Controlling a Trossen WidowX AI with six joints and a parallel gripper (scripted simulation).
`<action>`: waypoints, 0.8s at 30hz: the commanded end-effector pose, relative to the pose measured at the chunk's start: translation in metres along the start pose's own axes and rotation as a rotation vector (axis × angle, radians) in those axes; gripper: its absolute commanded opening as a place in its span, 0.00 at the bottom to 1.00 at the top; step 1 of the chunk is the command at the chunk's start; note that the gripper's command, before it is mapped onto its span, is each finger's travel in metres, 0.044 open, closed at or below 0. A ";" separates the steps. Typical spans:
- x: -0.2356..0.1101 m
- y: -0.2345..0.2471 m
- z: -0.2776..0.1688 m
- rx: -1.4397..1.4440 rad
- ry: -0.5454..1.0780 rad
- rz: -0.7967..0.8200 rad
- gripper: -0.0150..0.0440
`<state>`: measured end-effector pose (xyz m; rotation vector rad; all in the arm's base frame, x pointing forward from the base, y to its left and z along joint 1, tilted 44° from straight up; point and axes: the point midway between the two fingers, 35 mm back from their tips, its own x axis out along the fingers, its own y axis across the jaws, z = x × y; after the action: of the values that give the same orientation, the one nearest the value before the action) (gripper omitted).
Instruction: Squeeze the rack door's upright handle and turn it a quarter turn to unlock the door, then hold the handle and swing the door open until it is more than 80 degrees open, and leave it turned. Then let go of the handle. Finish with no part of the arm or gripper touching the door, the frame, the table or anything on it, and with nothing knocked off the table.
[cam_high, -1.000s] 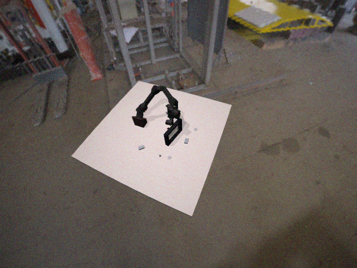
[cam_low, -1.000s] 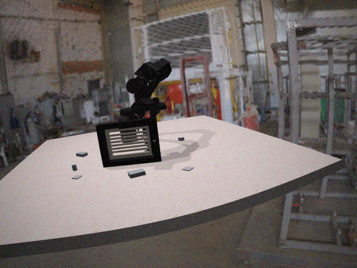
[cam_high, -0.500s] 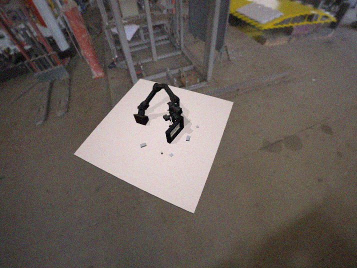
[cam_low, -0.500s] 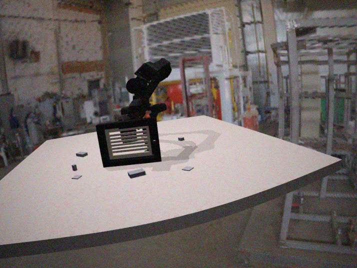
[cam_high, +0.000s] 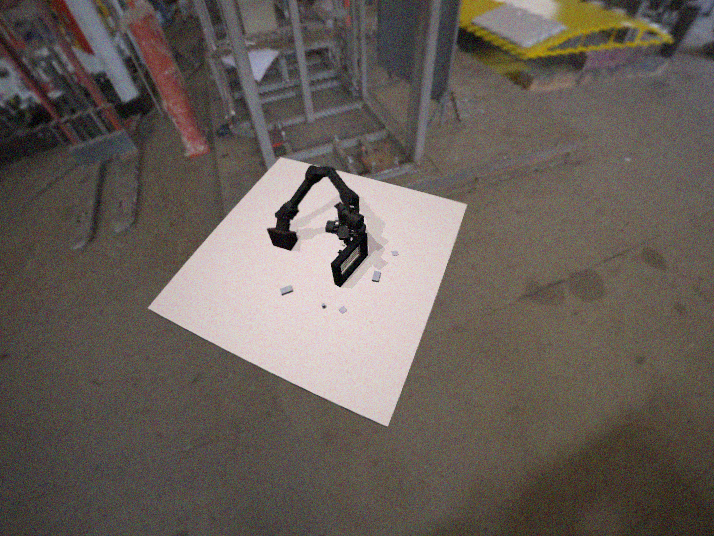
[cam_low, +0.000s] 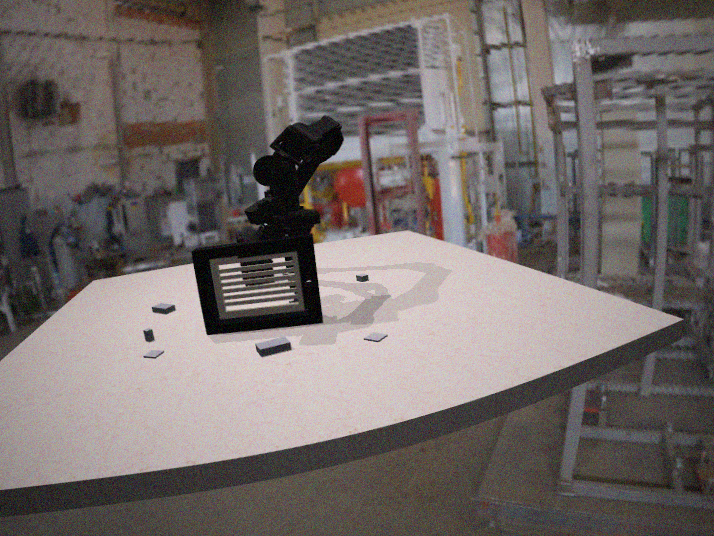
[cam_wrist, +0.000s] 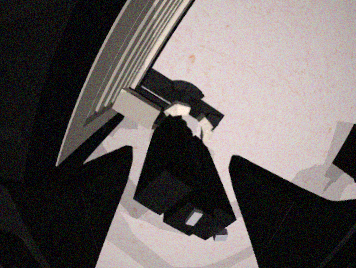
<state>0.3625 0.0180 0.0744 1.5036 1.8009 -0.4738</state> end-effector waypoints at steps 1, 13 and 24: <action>0.001 0.000 0.002 0.213 -0.002 0.000 0.75; 0.001 0.001 0.002 0.634 -0.001 0.001 0.75; 0.001 0.001 0.002 0.634 -0.001 0.001 0.68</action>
<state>0.3633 0.0181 0.0738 1.9060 1.7345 -1.1086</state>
